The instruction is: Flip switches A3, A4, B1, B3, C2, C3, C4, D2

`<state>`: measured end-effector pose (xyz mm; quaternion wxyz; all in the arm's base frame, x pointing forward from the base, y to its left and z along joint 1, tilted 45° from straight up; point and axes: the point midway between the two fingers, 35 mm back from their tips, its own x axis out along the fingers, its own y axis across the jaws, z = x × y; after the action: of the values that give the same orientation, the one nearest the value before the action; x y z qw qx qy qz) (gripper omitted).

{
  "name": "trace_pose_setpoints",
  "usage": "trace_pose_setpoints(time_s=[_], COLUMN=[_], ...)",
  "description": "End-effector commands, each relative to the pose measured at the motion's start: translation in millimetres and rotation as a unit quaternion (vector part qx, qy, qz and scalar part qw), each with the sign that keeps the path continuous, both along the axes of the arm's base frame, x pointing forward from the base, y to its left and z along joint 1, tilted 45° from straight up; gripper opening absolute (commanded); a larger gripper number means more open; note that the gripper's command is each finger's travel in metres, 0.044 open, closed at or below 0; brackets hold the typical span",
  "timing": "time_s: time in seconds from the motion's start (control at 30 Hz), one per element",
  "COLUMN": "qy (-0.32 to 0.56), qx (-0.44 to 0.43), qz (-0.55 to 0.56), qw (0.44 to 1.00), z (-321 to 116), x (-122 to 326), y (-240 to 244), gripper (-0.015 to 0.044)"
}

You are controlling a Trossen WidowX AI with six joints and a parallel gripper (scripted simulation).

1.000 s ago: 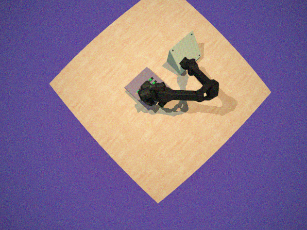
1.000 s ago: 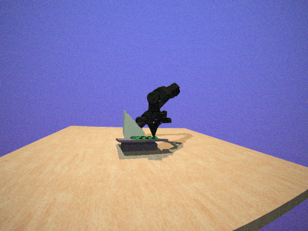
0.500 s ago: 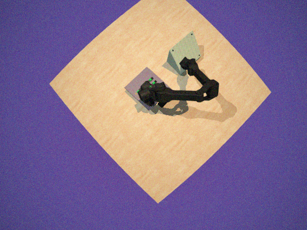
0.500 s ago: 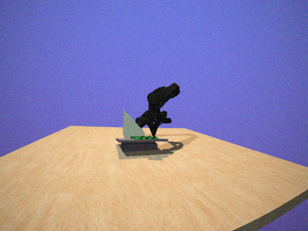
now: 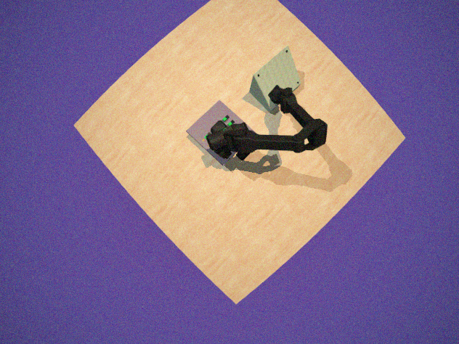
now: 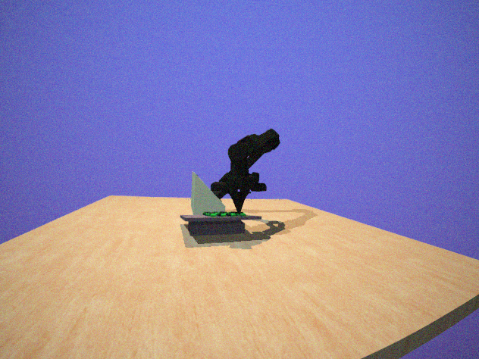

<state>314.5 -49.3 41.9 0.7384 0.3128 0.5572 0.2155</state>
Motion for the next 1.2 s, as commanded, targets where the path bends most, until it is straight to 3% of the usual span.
trace_pose_setpoints(time_s=[0.0, 0.23, 0.47, 1.17], qy=[-0.008, -0.010, -0.011, -0.002], qx=[-0.004, -0.002, -0.003, -0.002], qz=[-0.008, -0.012, -0.012, -0.002], qw=[1.000, 1.000, 1.000, 1.000], z=[24, 40, -5, -35], x=[-10, -19, -22, -6], y=[-27, -43, -89, -59], gripper=[0.0000, 0.0000, 0.0000, 0.0000])
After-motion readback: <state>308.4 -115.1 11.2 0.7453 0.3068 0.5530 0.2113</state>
